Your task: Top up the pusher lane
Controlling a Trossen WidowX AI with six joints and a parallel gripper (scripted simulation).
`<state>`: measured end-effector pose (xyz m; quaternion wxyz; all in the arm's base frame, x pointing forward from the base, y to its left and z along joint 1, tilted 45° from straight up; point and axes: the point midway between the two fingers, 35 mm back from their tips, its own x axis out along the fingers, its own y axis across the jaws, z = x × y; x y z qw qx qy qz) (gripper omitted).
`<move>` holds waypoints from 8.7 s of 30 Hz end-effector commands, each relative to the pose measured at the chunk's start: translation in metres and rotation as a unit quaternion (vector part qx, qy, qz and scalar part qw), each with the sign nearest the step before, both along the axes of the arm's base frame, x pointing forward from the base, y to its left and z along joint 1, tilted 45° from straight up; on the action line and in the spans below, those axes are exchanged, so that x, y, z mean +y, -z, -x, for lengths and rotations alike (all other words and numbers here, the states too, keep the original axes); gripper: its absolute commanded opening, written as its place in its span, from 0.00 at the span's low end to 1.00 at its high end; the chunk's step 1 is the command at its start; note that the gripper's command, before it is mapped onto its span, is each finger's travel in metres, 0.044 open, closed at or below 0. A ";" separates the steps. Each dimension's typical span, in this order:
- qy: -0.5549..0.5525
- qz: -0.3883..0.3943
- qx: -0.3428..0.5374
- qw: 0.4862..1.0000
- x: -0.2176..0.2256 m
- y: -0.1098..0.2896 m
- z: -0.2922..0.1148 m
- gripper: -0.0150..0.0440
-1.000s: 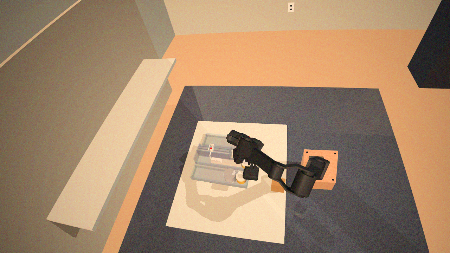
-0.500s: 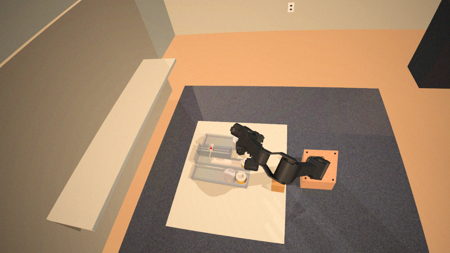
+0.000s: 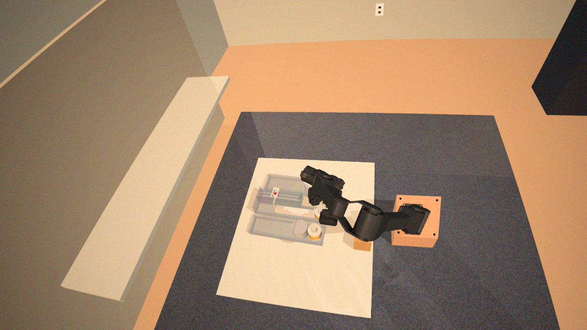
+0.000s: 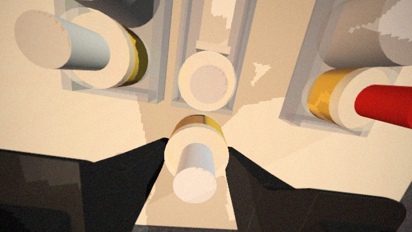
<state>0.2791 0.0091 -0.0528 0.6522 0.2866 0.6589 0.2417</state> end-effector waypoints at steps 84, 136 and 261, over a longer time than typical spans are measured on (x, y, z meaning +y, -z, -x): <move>0.002 -0.002 0.000 1.000 0.000 0.001 -0.043 0.25; 0.002 -0.002 -0.001 1.000 -0.002 -0.002 -0.060 0.25; 0.002 -0.003 -0.001 1.000 0.015 0.015 -0.059 0.25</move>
